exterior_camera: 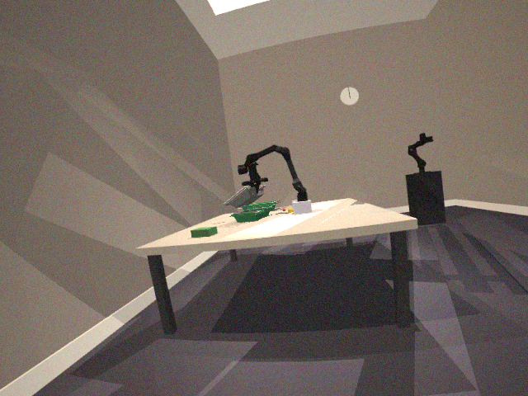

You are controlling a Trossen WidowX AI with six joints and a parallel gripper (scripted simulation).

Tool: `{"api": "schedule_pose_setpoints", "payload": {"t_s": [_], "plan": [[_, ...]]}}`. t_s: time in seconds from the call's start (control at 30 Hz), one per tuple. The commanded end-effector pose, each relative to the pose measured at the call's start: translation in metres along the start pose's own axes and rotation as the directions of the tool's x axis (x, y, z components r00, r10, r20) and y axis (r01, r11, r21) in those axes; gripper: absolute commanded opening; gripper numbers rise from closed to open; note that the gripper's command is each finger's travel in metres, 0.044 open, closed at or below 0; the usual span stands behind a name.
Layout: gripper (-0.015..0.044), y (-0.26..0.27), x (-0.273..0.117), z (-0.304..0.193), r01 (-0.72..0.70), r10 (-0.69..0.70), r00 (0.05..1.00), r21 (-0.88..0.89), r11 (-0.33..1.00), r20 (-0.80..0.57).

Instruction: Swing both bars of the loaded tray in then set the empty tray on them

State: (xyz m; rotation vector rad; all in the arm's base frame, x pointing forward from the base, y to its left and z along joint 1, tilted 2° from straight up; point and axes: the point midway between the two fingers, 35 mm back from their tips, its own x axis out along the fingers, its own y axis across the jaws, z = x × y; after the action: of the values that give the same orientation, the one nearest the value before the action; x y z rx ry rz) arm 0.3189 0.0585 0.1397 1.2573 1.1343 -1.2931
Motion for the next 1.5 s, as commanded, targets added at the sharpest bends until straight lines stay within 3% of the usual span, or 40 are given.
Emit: {"api": "schedule_pose_setpoints", "payload": {"t_s": [0.0,1.47], "plan": [[0.0000,0.002,-0.004,0.000,-0.024,0.024,1.000,0.000,1.000,-0.002],[0.0000,-0.011,0.047,0.000,-0.023,0.023,1.000,0.000,1.000,-0.001]]}}
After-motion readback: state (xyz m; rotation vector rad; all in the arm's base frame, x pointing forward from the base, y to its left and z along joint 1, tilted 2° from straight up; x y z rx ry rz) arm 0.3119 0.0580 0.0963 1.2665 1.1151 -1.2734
